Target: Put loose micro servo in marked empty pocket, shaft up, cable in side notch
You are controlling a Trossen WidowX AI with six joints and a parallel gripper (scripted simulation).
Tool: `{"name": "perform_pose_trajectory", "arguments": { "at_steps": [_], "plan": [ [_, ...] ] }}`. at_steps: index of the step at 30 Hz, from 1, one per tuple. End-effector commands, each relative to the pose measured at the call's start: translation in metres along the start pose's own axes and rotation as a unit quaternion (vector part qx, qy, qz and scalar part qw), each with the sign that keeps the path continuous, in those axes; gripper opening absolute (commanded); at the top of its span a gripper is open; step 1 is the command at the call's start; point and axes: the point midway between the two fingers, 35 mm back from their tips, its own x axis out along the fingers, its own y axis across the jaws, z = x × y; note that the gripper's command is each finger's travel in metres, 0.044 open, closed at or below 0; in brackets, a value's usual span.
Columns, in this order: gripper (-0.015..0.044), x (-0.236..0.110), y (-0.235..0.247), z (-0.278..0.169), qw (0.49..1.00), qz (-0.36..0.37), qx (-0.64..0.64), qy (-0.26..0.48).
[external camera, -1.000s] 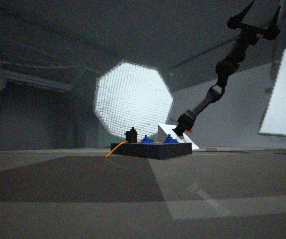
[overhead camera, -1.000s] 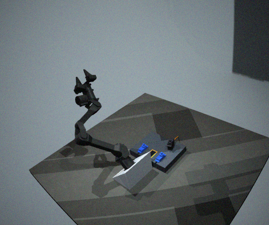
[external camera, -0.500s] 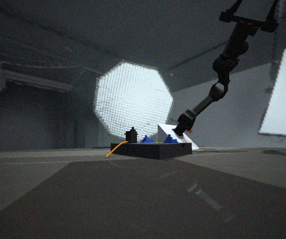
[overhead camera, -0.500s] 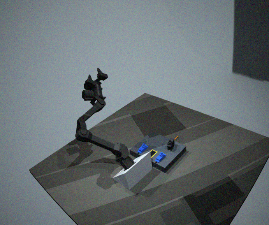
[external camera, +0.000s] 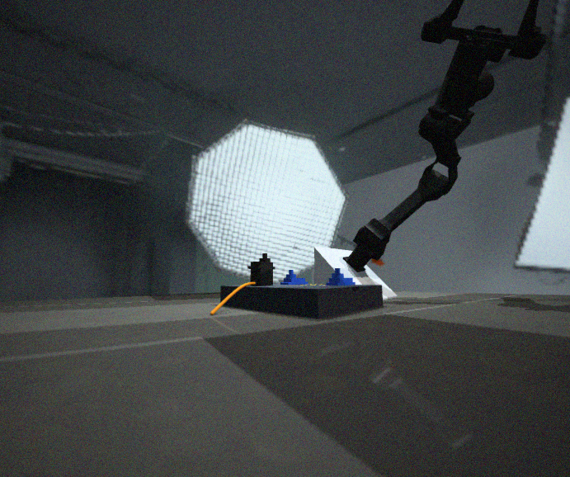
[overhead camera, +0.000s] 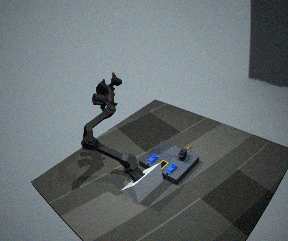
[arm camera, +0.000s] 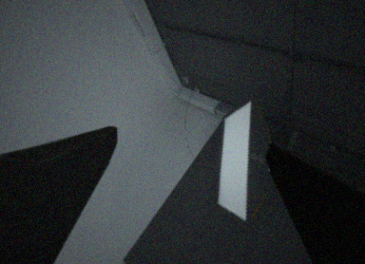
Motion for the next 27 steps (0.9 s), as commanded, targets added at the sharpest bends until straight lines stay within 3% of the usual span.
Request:
{"name": "perform_pose_trajectory", "arguments": {
  "at_steps": [1,27],
  "plan": [
    [0.044,0.003,-0.011,-0.024,0.999,-0.011,0.005,0.034],
    [0.044,-0.005,-0.092,-0.153,0.957,-0.128,0.107,0.236]
  ]
}}
